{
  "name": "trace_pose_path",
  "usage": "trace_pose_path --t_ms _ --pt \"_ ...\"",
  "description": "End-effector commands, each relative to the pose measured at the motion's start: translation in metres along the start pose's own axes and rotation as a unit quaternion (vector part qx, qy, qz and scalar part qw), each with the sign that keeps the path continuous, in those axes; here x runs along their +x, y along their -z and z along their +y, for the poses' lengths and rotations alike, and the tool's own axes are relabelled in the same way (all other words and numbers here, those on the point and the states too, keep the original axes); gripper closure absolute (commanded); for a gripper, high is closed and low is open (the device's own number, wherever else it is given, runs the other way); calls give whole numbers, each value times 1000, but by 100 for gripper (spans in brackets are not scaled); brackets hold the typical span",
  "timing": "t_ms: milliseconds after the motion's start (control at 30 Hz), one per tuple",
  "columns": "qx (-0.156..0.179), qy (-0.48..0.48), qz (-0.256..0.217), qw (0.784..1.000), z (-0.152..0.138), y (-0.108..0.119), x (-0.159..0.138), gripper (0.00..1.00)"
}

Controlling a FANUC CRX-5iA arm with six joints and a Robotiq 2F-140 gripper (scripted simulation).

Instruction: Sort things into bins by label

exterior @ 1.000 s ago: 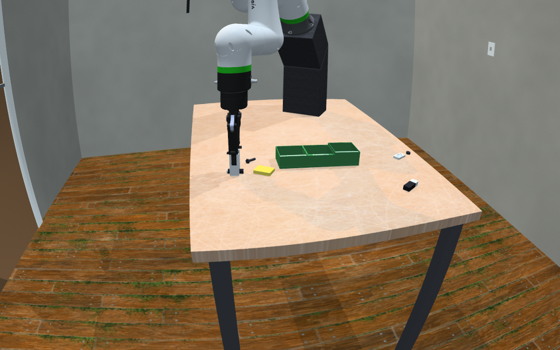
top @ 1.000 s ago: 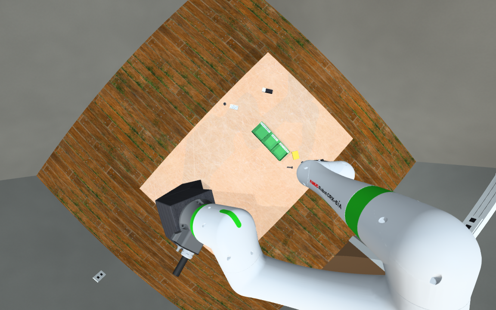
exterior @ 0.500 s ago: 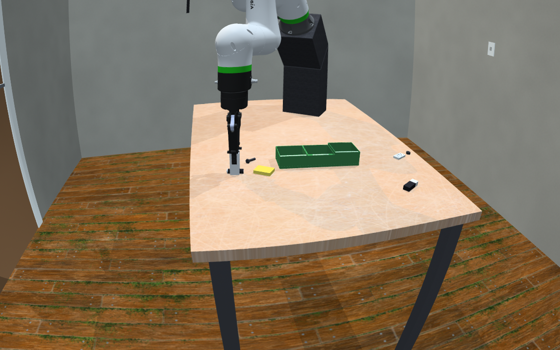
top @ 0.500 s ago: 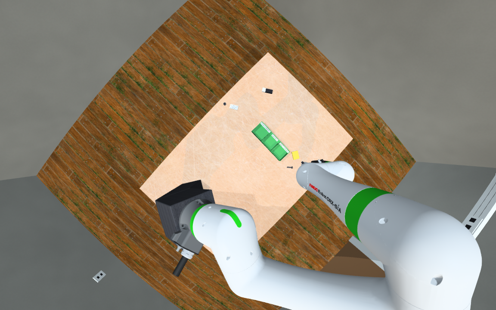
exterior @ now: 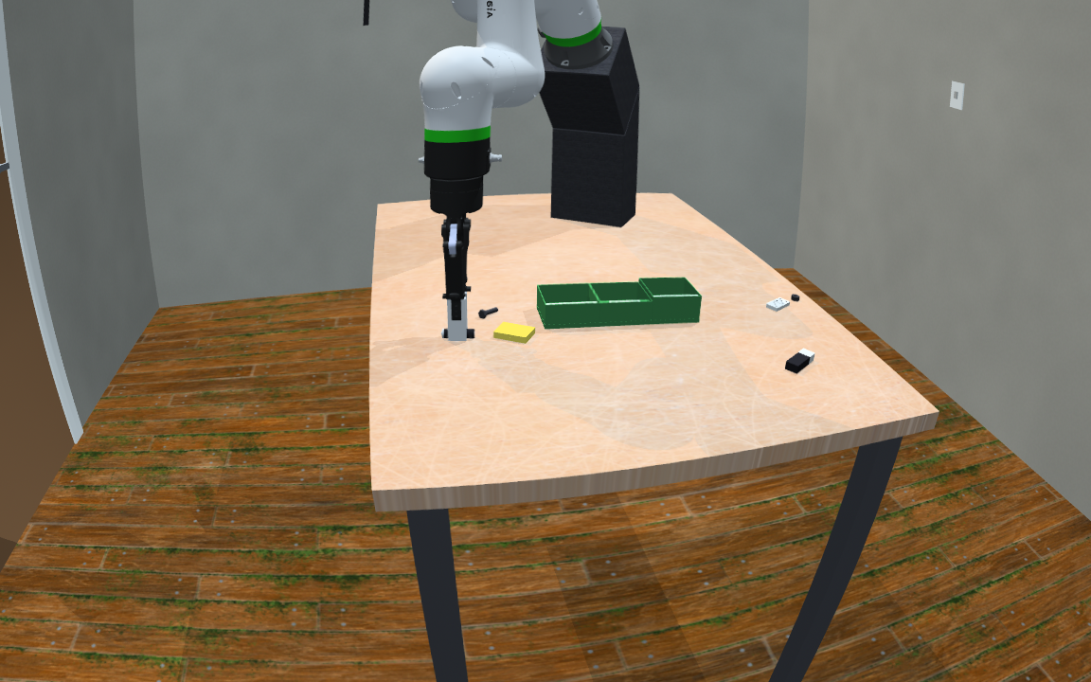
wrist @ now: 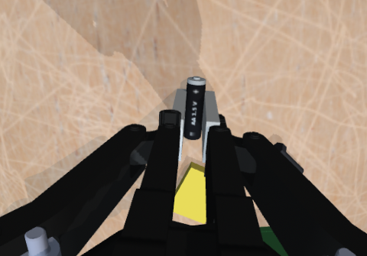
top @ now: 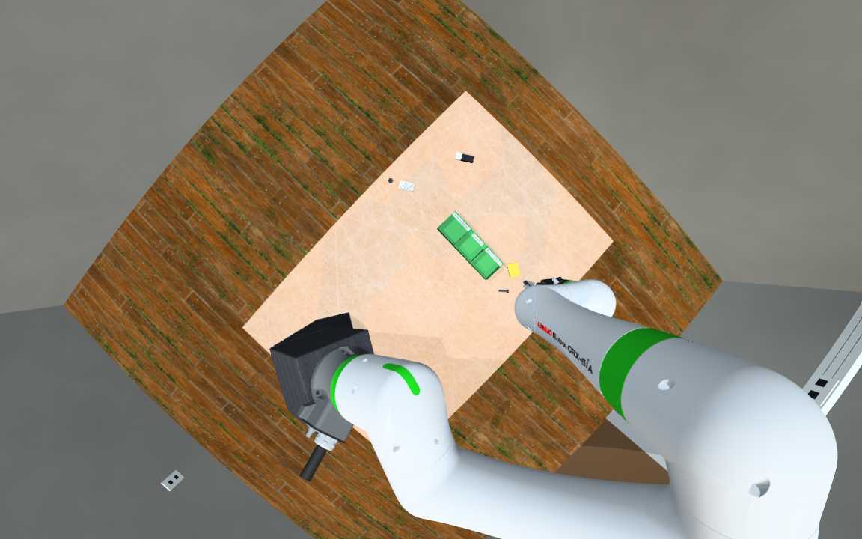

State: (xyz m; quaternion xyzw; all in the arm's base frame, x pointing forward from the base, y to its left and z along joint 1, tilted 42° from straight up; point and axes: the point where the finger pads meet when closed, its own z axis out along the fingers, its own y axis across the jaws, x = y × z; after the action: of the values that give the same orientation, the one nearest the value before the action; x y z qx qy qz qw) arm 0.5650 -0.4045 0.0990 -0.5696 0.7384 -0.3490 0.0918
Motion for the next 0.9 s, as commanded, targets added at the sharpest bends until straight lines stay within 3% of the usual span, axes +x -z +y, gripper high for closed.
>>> trace_pose_path --t_ms 0,367,867 --pt "0 0 0 1000 0 0 0 85" --pt "0 0 0 1000 0 13 0 85" --pt "0 0 0 1000 0 60 0 85"
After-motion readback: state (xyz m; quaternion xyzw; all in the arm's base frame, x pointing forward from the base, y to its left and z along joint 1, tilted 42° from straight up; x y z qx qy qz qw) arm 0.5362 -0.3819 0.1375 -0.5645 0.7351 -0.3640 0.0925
